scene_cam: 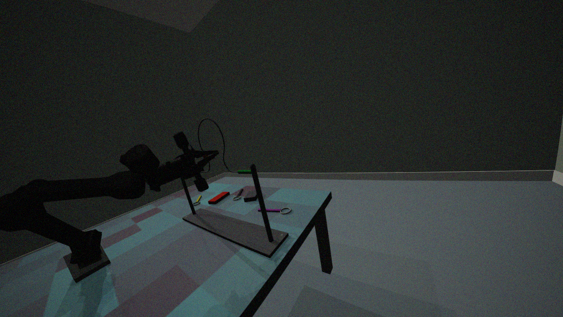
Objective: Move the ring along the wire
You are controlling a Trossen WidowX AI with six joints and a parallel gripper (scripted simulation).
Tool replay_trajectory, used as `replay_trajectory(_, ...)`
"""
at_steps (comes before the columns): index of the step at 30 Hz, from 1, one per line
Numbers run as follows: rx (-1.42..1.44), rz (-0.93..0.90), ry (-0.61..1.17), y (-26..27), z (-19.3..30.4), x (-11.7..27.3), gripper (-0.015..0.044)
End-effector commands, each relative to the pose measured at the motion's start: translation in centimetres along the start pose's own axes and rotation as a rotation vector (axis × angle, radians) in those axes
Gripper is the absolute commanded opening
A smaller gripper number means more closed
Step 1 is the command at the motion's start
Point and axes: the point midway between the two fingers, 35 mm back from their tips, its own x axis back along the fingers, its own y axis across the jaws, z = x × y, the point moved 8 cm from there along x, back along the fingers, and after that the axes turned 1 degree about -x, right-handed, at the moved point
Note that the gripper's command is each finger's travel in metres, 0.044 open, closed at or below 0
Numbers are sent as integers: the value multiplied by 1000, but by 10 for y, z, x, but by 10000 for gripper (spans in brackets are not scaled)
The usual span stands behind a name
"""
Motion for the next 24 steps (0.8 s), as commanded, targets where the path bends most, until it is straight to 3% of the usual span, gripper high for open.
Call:
replay_trajectory(1, -71, -46, 1, 11, -2, 1, -150)
replay_trajectory(24, -564, -328, 29, 70, -23, 16, -150)
